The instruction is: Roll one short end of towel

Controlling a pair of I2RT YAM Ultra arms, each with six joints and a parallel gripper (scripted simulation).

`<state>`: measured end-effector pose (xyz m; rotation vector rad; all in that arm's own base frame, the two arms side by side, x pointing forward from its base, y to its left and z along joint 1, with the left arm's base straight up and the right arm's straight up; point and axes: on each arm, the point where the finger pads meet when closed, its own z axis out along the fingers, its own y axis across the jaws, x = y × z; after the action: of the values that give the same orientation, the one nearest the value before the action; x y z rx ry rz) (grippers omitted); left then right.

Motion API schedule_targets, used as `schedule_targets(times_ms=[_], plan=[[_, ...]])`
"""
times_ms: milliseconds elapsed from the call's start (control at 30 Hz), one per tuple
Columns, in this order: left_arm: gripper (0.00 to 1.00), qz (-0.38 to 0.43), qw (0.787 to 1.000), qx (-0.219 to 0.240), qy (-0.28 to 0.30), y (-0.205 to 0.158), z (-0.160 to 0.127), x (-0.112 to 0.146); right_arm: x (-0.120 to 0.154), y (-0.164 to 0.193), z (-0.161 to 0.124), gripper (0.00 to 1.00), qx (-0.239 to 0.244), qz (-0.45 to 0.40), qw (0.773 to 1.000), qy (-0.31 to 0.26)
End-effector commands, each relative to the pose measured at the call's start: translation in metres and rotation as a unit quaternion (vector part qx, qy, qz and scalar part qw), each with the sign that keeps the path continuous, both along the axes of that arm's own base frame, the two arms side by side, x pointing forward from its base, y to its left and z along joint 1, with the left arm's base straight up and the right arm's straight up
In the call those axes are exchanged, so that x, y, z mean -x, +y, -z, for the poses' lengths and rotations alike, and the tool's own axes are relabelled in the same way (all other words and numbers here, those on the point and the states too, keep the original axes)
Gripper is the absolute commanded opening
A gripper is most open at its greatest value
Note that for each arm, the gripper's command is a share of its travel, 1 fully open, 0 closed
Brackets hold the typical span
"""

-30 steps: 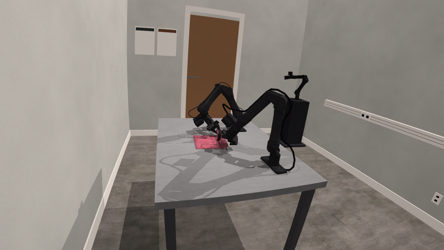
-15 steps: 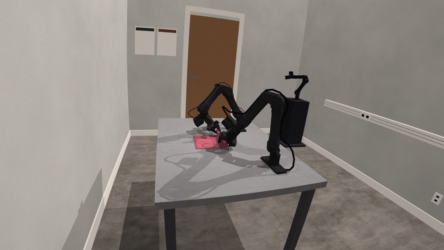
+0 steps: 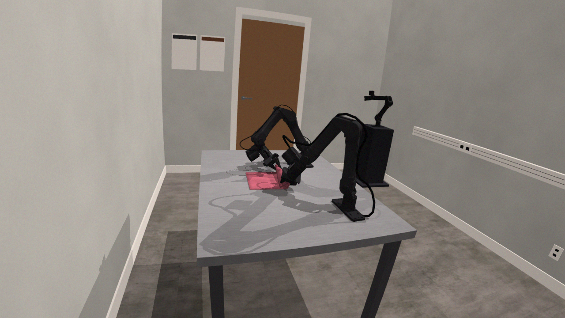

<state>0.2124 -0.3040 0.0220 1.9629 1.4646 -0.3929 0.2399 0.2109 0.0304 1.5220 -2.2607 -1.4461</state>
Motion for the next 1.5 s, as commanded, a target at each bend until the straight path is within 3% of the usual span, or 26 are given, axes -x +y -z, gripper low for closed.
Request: schedule_targets(times_ms=[0, 567, 667, 733, 1133, 1467], plan=[[0.4, 0.002, 1.0, 0.016, -0.01, -0.012, -0.011, -0.007, -0.007, 0.002, -0.002, 0.23, -0.012, 0.003, 1.0, -0.006], [0.3, 0.002, 1.0, 0.016, -0.01, -0.012, -0.011, -0.007, -0.007, 0.002, -0.002, 0.23, -0.012, 0.003, 1.0, -0.006], [0.3, 0.002, 1.0, 0.016, -0.01, -0.012, -0.011, -0.007, -0.007, 0.002, -0.003, 0.36, -0.012, 0.003, 1.0, -0.006], [0.3, 0.002, 1.0, 0.016, -0.01, -0.012, -0.011, -0.007, -0.007, 0.002, -0.003, 0.36, -0.012, 0.003, 1.0, -0.006], [0.3, 0.002, 1.0, 0.016, -0.01, -0.012, -0.011, -0.007, -0.007, 0.002, -0.014, 0.85, -0.012, 0.003, 1.0, -0.006], [0.3, 0.002, 1.0, 0.016, -0.01, -0.012, -0.011, -0.007, -0.022, -0.018, -0.03, 0.85, -0.012, 0.003, 1.0, -0.006]])
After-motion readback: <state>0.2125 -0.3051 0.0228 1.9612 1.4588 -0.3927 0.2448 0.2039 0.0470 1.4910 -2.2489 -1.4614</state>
